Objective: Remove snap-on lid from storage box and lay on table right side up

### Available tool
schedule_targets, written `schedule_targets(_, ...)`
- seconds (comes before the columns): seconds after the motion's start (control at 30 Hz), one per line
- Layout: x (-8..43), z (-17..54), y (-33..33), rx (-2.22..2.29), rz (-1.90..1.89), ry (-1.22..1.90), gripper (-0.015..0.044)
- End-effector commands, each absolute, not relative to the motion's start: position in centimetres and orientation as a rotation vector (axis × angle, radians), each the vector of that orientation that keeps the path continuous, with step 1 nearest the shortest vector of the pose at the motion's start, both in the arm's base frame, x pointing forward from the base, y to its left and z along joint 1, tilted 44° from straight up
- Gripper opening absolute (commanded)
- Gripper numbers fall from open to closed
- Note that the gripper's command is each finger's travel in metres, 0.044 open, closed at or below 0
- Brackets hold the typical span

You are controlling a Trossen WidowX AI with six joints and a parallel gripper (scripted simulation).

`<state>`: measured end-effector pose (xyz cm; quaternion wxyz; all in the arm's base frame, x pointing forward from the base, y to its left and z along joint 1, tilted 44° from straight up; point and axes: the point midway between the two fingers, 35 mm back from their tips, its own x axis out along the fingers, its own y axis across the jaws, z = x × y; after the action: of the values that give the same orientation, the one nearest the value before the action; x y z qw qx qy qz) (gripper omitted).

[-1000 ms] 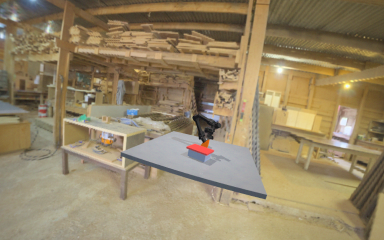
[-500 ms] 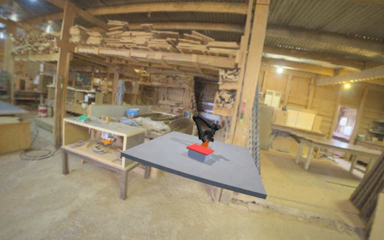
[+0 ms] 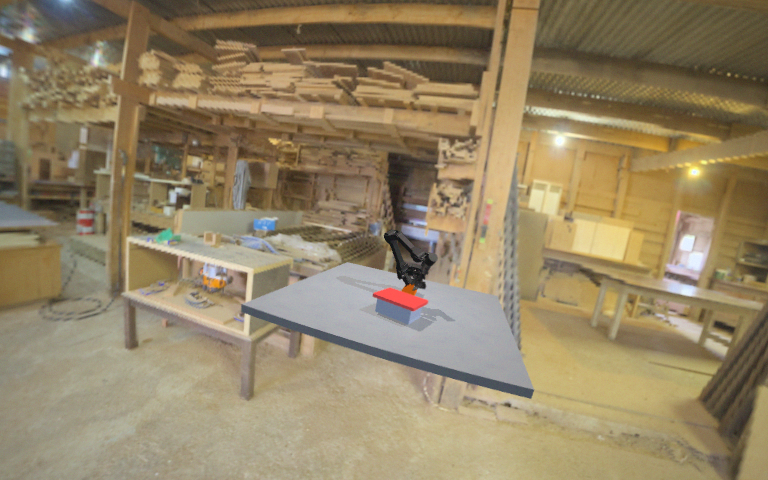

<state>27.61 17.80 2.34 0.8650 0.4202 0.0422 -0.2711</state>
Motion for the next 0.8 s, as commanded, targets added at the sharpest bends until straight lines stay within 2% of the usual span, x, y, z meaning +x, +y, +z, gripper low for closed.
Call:
schedule_targets(0.0,28.0,1.8,17.4,0.871,-0.573,0.098,0.0235)
schedule_targets(0.77,31.1,0.6,15.9,0.872,-0.574,0.101,0.0235)
